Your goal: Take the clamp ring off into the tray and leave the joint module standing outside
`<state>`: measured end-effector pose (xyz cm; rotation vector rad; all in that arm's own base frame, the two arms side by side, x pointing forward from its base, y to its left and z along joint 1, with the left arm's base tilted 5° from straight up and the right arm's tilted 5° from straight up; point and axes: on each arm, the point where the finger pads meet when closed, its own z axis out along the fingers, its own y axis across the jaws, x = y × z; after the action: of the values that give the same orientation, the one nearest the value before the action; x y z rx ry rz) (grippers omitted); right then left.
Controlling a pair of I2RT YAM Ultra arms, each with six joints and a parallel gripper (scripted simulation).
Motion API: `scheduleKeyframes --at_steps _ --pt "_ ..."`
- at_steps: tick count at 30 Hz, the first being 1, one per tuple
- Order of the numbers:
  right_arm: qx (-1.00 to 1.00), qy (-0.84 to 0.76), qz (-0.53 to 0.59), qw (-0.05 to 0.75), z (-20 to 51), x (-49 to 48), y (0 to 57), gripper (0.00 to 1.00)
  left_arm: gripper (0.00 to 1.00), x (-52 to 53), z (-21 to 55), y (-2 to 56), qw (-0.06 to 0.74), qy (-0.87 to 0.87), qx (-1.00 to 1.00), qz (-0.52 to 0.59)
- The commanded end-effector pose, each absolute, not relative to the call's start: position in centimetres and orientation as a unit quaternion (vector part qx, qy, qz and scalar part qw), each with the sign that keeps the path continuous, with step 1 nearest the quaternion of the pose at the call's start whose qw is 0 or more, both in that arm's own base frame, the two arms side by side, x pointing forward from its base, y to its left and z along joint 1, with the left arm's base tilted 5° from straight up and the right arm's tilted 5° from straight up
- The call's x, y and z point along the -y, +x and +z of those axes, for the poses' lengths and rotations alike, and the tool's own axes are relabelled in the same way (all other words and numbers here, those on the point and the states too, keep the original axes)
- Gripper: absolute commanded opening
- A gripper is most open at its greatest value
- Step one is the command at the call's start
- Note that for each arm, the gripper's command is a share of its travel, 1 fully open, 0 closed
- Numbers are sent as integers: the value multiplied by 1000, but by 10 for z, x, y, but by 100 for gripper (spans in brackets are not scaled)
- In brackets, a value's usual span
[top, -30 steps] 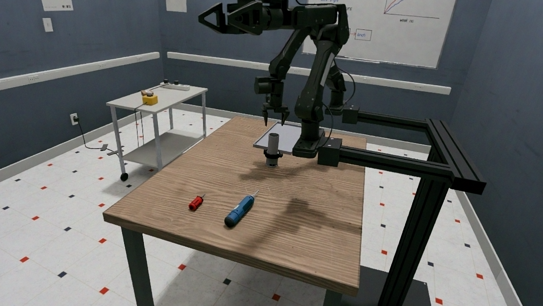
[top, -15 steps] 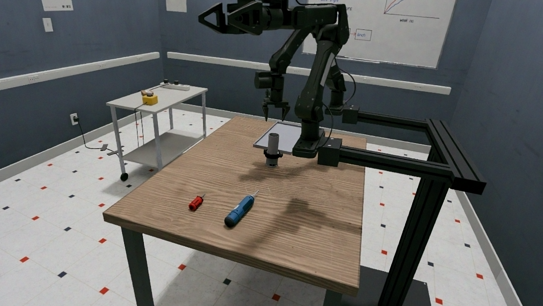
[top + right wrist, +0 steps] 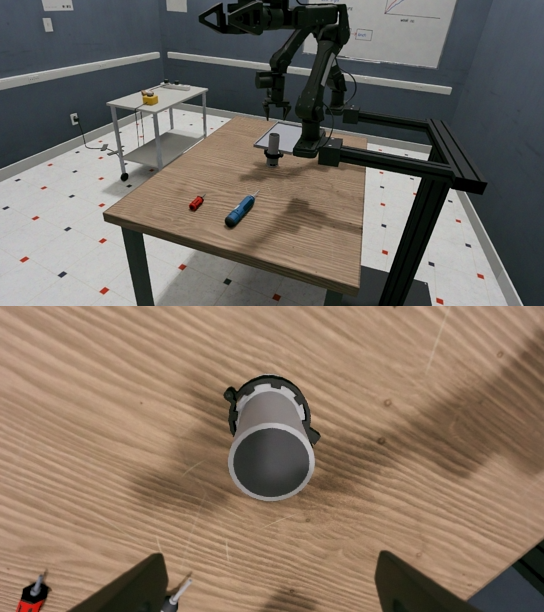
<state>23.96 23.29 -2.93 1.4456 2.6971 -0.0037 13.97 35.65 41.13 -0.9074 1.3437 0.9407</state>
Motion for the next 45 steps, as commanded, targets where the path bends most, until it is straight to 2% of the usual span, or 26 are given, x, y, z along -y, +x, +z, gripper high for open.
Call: scheduleKeyframes --at_steps 1,39,45 --pt "-880 473 18 47 -13 -242 243 80 100 -355 420 135 591 -399 -574 404" --pt "-880 472 22 48 39 -245 239 80 100 -355 420 135 591 -399 -574 404" --pt "-873 479 60 73 48 -218 280 80 100 -355 420 135 591 -399 -574 404"
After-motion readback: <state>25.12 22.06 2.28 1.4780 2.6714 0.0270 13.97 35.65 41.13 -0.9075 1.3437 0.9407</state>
